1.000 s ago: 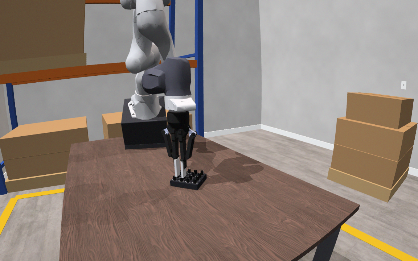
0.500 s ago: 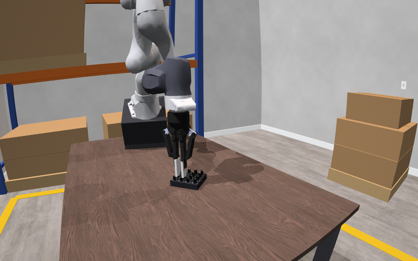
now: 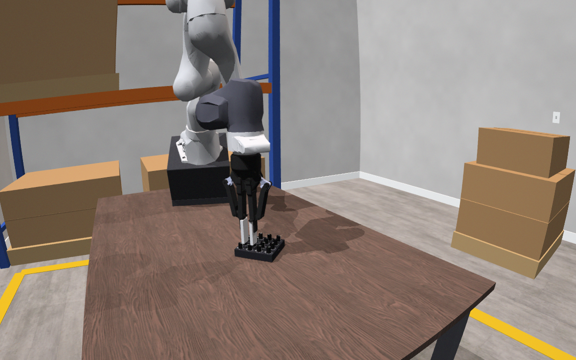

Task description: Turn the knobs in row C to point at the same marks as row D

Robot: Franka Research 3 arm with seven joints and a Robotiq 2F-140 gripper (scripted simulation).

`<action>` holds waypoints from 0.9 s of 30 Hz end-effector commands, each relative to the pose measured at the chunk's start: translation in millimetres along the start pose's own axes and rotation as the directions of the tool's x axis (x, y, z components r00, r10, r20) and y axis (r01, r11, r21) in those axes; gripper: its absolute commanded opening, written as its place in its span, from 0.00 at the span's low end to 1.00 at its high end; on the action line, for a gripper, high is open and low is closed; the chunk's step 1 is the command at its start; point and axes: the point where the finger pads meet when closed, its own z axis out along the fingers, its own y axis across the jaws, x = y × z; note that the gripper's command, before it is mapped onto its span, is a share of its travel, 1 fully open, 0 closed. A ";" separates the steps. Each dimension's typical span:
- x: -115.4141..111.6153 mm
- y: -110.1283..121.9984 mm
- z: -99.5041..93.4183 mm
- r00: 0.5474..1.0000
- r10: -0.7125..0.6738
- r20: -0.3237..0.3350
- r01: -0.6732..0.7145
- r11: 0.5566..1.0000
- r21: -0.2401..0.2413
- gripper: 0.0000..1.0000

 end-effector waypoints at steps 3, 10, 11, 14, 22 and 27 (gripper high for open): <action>-0.6 -1.8 -0.1 1.000 0.000 -0.001 0.000 1.000 0.001 0.12; -0.6 -1.8 -0.1 1.000 0.000 -0.001 0.000 1.000 0.001 0.12; -0.6 -1.8 -0.1 1.000 0.000 -0.001 0.000 1.000 0.001 0.12; -0.6 -1.8 0.0 1.000 0.000 -0.001 0.000 1.000 0.001 0.12; -0.6 -1.9 3.1 1.000 0.000 -0.001 0.000 1.000 0.001 0.12; -0.6 -1.9 5.4 1.000 0.000 -0.001 0.000 1.000 0.001 0.12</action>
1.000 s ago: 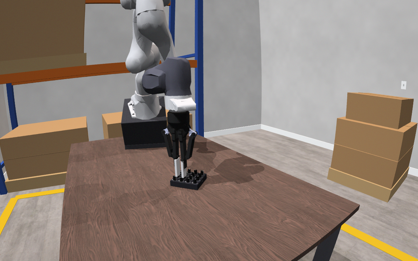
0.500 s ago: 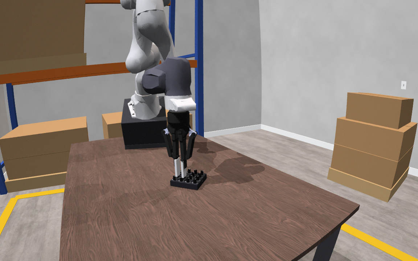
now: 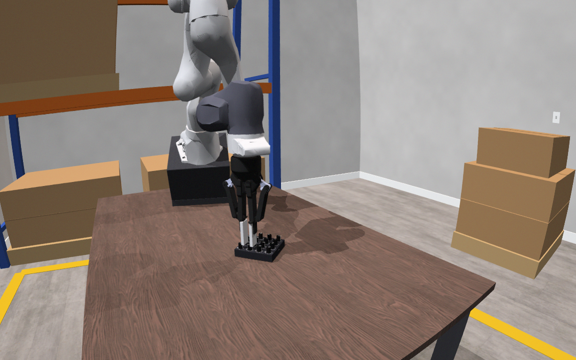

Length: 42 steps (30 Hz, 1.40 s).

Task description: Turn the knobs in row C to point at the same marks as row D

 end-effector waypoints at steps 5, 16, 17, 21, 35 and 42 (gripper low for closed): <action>0.5 -3.7 4.1 1.000 -0.003 0.000 0.003 1.000 0.008 0.12; 0.5 -3.7 8.4 1.000 -0.003 0.000 0.003 1.000 0.008 0.12; 0.5 -3.7 8.4 1.000 -0.003 0.000 0.003 1.000 0.008 0.12; 0.5 -3.7 8.4 1.000 -0.003 0.000 0.003 1.000 0.008 0.12; 0.5 -3.7 8.4 1.000 -0.003 0.000 0.003 1.000 0.008 0.12; 0.5 -3.7 8.4 1.000 -0.003 0.000 0.003 1.000 0.008 0.12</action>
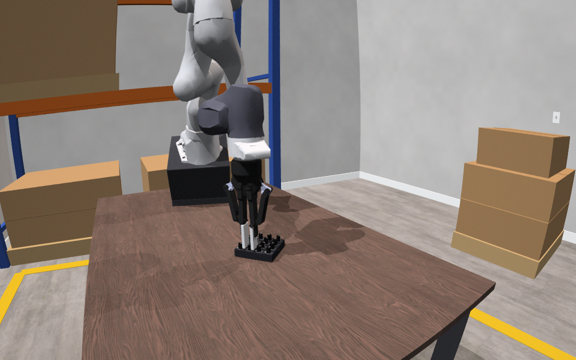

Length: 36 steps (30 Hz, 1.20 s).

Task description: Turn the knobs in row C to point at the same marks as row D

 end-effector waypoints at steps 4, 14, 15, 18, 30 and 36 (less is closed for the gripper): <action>0.5 -1.4 -0.1 1.000 -0.004 -0.001 0.004 1.000 0.002 0.12; 0.5 -1.4 -0.1 1.000 -0.004 -0.001 0.004 1.000 0.002 0.05; 0.5 -1.4 -0.1 1.000 -0.004 -0.001 0.004 1.000 0.002 0.05; 0.5 -1.4 -0.1 1.000 -0.004 -0.001 0.004 1.000 0.002 0.05; 0.5 -1.4 -0.1 1.000 -0.004 -0.001 0.004 1.000 0.002 0.05; 0.5 -1.4 -0.1 1.000 -0.004 -0.001 0.004 1.000 0.002 0.05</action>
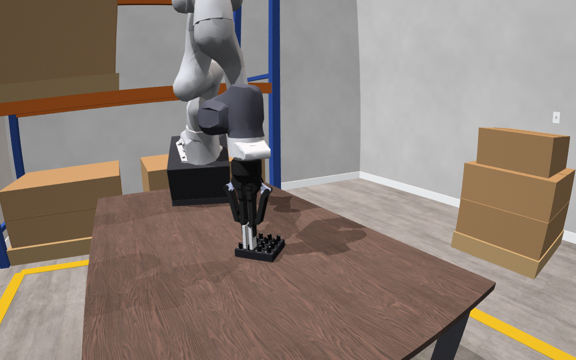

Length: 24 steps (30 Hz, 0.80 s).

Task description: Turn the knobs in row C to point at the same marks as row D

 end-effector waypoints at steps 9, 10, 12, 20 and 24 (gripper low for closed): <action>0.4 -1.3 0.0 1.000 -0.002 -0.001 0.002 1.000 0.002 0.05; 0.4 -1.3 0.0 1.000 -0.002 -0.001 0.002 1.000 0.002 0.05; 0.4 -1.3 0.0 1.000 -0.004 -0.001 0.004 1.000 0.002 0.05; 0.4 -1.3 0.0 1.000 -0.026 -0.001 0.026 1.000 0.002 0.05; 0.4 -1.3 0.0 0.999 -0.037 -0.001 0.037 0.999 0.002 0.05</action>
